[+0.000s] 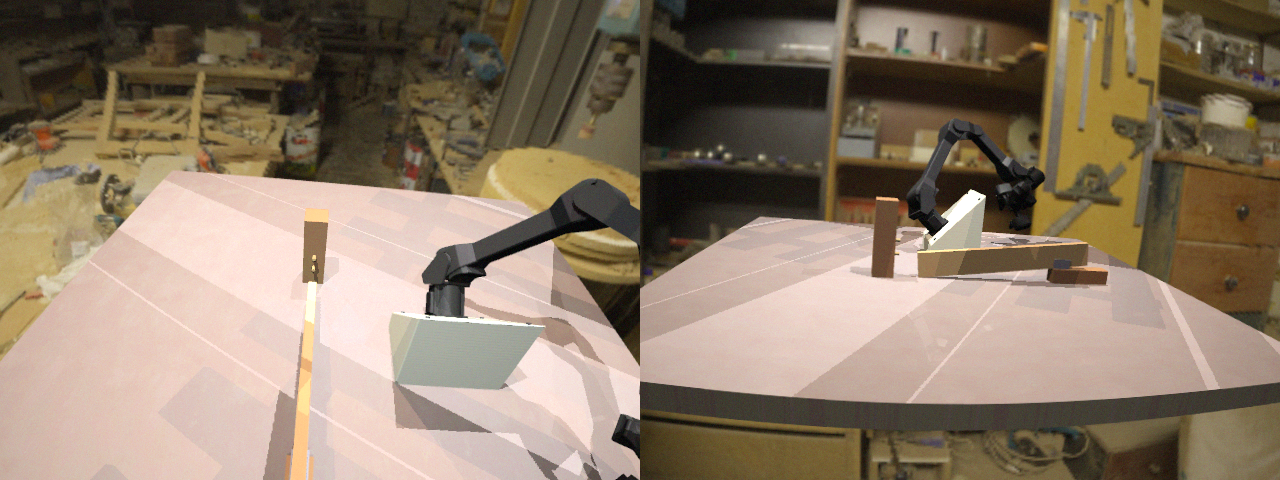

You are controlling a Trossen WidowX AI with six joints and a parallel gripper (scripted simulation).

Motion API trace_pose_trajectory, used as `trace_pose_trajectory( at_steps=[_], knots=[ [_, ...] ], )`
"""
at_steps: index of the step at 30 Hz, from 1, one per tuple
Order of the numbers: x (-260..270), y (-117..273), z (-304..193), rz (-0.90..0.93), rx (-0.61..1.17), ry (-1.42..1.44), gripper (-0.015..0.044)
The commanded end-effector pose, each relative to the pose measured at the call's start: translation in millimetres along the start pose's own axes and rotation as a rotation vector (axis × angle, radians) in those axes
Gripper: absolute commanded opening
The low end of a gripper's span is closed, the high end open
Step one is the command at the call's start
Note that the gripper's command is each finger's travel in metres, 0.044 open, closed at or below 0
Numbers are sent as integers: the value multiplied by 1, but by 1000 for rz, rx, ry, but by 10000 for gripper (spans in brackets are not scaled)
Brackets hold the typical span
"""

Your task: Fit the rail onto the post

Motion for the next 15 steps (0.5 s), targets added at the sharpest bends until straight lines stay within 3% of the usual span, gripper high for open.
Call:
trace_pose_trajectory(
  at_steps=[1,5,15],
  knots=[
    [0,1,0,-1,-4,1,426],
    [-2,30,5,-30,-87,29,440],
    [-38,175,-4,-272,-407,63,440]
  ],
)
Point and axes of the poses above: the point midway between the two fingers, 35 mm back from their tips, its own y axis back along the fingers, its own x axis across the jaws, z = x × y, the point moved 9 cm from there along y, back along the fingers, and after that the axes turned 7 degrees about -y, right-handed, at the moved point
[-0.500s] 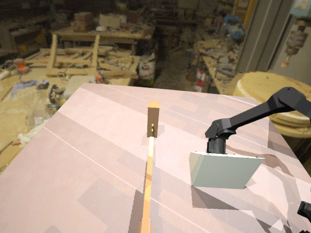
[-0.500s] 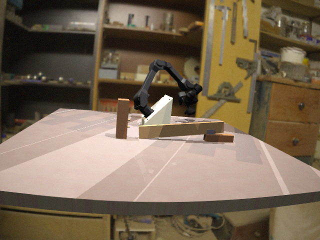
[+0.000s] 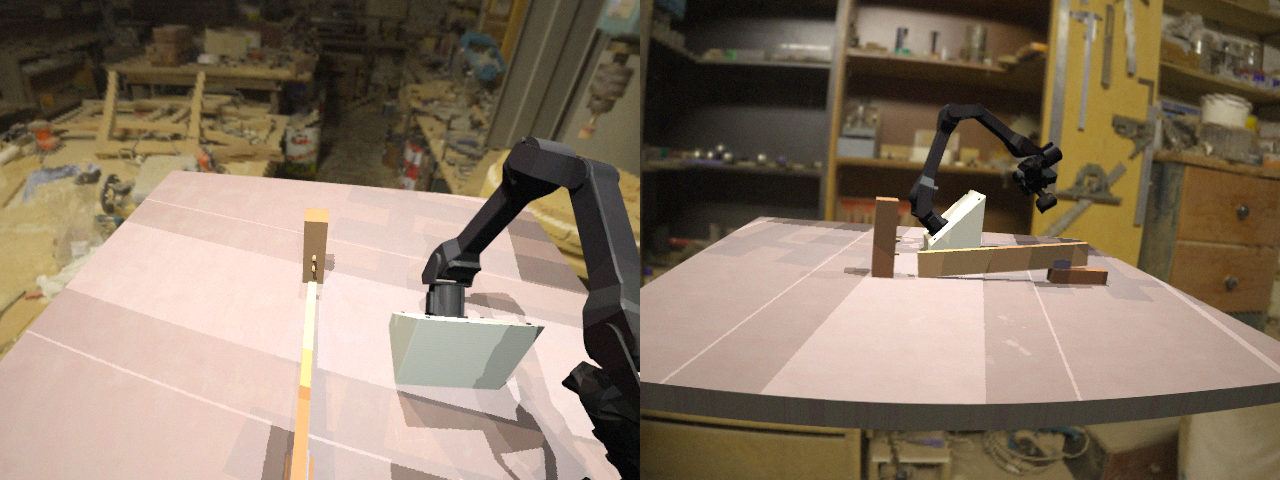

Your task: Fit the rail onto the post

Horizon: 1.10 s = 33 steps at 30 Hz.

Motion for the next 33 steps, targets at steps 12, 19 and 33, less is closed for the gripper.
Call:
trace_pose_trajectory(
  at_steps=[12,19,33],
  knots=[
    [-117,183,-50,-445,-116,-92,440],
    [-165,253,-123,-620,4,-162,440],
    [-203,329,-296,-718,438,-258,440]
  ],
)
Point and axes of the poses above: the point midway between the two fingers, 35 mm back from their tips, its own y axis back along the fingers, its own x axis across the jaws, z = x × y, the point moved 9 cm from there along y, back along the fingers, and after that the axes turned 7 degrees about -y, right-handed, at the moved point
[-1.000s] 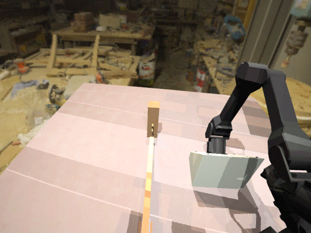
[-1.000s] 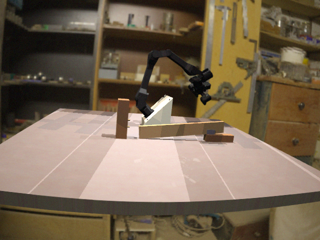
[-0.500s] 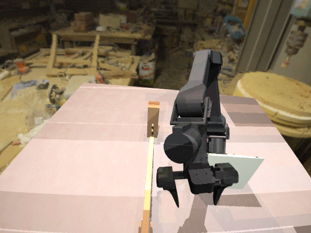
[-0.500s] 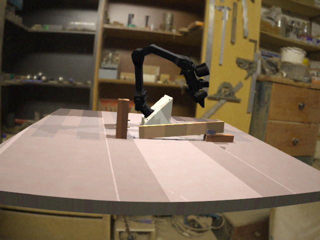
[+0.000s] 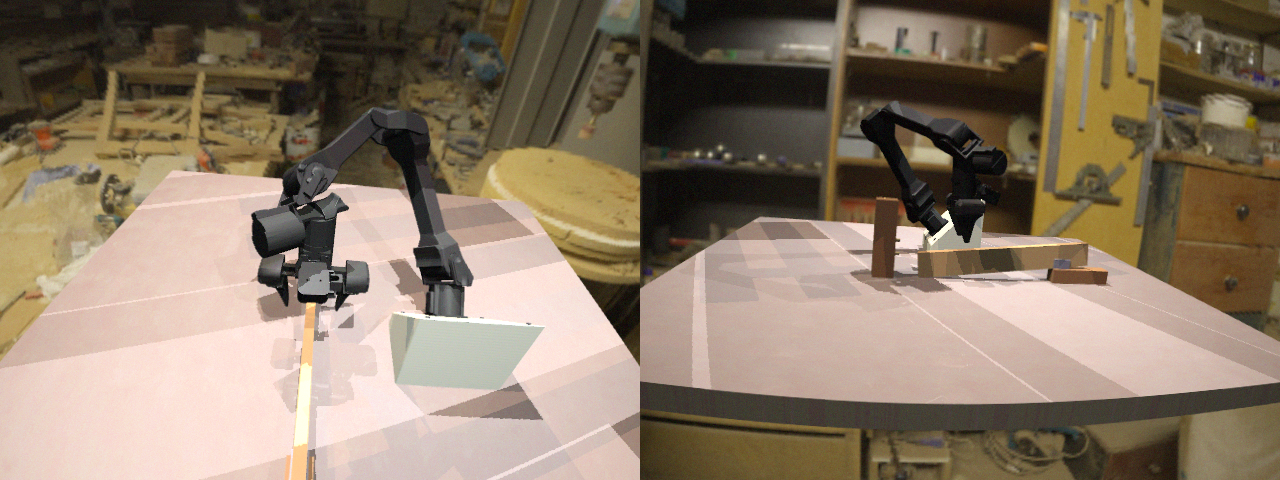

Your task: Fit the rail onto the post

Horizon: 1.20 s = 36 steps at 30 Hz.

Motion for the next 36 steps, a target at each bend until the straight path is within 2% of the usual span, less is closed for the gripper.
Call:
trace_pose_trajectory(
  at_steps=[1,36],
  knots=[
    [-6,-7,-26,0,75,28,440],
    [-9,-54,-28,-1,74,27,440]
  ],
)
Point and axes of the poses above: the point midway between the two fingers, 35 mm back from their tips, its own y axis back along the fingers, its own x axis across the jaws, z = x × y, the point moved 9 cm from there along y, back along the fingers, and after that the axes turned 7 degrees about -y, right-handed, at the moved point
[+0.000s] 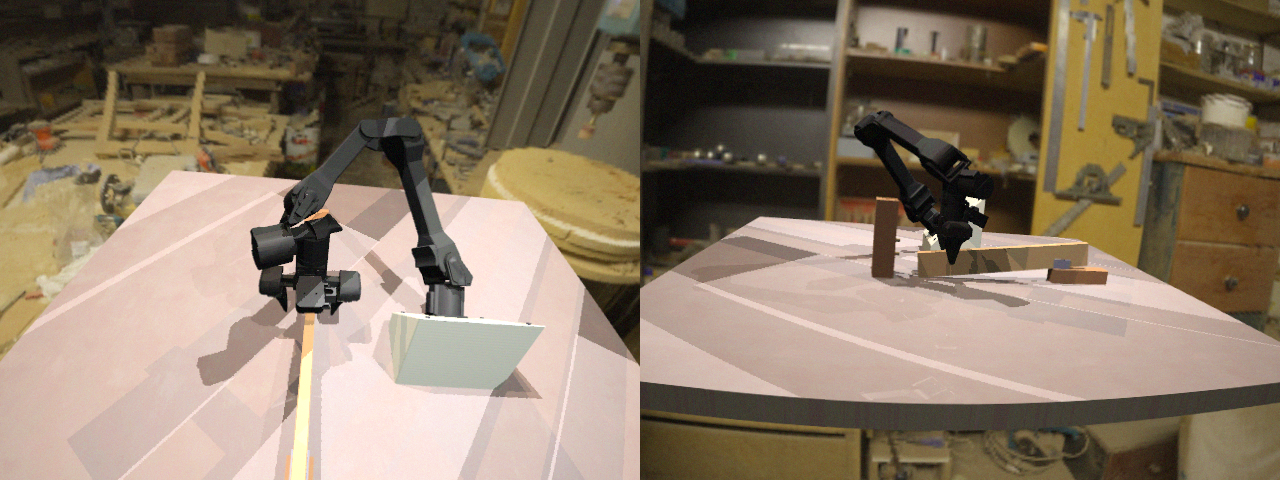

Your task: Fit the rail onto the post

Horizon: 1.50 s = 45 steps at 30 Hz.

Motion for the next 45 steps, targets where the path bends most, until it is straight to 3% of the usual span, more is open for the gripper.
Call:
trace_pose_trajectory(
  at_steps=[1,16,30,38,45],
  knots=[
    [1,-7,0,3,6,5,440],
    [3,-28,-2,2,10,6,440],
    [3,-28,-2,2,10,6,72],
    [3,-28,-2,2,10,6,0],
    [3,-28,-2,2,10,6,0]
  ],
)
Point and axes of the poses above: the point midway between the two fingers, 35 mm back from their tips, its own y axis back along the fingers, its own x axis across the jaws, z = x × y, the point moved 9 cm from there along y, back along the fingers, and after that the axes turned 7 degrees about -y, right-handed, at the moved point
